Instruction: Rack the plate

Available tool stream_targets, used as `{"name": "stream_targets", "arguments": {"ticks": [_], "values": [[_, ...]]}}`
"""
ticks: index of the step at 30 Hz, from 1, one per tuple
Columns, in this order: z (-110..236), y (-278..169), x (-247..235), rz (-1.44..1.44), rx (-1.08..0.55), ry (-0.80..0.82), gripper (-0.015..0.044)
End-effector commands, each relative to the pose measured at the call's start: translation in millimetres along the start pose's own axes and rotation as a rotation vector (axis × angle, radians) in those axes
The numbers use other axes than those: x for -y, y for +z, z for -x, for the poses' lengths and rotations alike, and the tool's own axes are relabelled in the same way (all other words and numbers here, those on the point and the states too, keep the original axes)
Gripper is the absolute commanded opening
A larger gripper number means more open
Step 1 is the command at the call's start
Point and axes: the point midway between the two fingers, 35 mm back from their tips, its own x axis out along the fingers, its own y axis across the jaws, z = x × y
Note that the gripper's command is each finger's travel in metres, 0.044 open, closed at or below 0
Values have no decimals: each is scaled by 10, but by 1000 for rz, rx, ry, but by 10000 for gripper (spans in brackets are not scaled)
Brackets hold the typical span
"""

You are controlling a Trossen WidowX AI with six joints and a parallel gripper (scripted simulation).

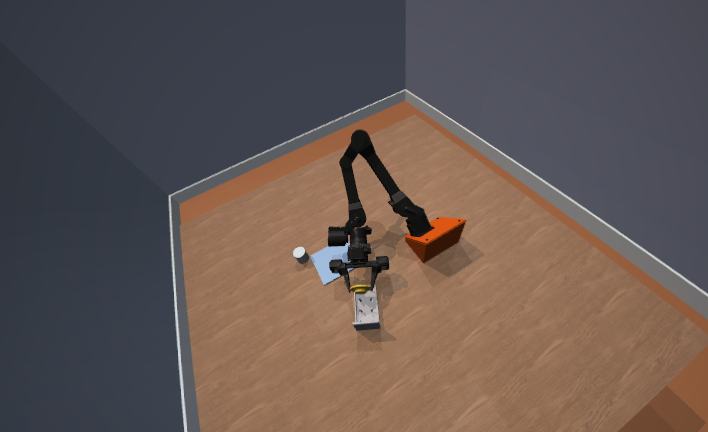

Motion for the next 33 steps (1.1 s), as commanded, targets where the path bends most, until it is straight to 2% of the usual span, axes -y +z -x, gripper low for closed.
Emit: {"name": "stream_targets", "arguments": {"ticks": [1,33], "values": [[-35,-11,-66,-12,-2,11,0],[-72,-158,-91,13,-4,-17,0]]}}
